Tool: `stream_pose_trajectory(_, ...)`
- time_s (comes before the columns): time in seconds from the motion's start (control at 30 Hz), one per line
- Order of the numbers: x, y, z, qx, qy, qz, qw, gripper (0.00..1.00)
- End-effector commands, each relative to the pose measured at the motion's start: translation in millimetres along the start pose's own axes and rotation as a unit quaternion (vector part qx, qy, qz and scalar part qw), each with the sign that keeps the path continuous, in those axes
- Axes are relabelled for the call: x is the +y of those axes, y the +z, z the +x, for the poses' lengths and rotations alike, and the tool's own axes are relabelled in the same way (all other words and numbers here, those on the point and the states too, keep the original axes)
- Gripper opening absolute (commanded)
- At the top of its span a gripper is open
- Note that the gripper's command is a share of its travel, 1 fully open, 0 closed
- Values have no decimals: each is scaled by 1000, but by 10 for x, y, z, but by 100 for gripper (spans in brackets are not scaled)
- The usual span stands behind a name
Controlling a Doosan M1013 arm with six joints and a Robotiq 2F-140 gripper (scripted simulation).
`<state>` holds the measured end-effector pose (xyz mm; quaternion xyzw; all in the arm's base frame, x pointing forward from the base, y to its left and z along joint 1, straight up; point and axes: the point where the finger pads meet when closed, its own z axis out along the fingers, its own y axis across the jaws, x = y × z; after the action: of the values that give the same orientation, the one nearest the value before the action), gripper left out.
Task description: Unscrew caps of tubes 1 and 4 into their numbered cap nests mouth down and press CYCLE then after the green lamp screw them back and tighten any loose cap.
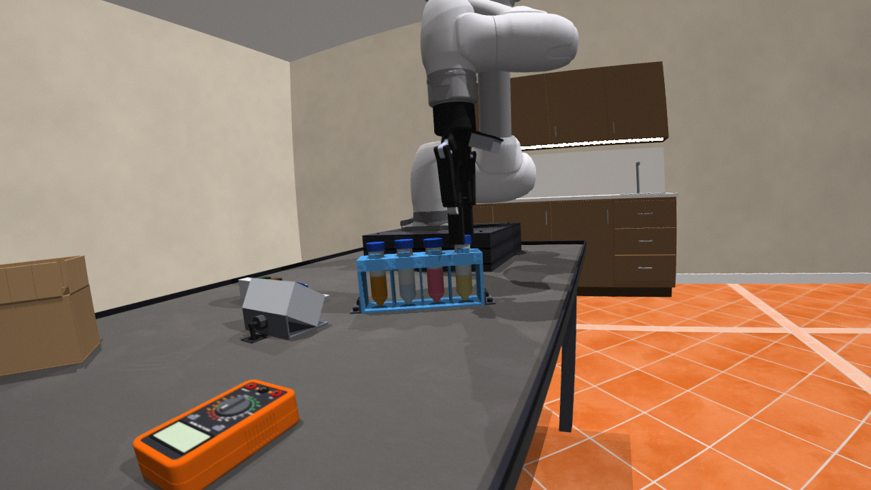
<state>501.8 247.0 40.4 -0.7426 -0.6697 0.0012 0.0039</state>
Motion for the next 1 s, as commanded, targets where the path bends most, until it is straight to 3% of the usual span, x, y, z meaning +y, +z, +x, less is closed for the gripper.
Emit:
stream_pose_trajectory(0.0,4,-7,3,0,0,0,1000,30)
stream_pose_trajectory(0.2,4,-7,3,0,0,0,1000,30)
stream_pose_trajectory(0.33,4,-8,4,0,-100,-1,995,30)
stream_pose_trajectory(0.47,4,-9,4,0,-198,-1,980,30)
stream_pose_trajectory(0.53,4,-9,4,0,-198,-1,980,30)
stream_pose_trajectory(0.73,4,-11,4,0,-343,-1,939,30)
stream_pose_trajectory(0.97,4,-12,4,0,-500,-1,866,30)
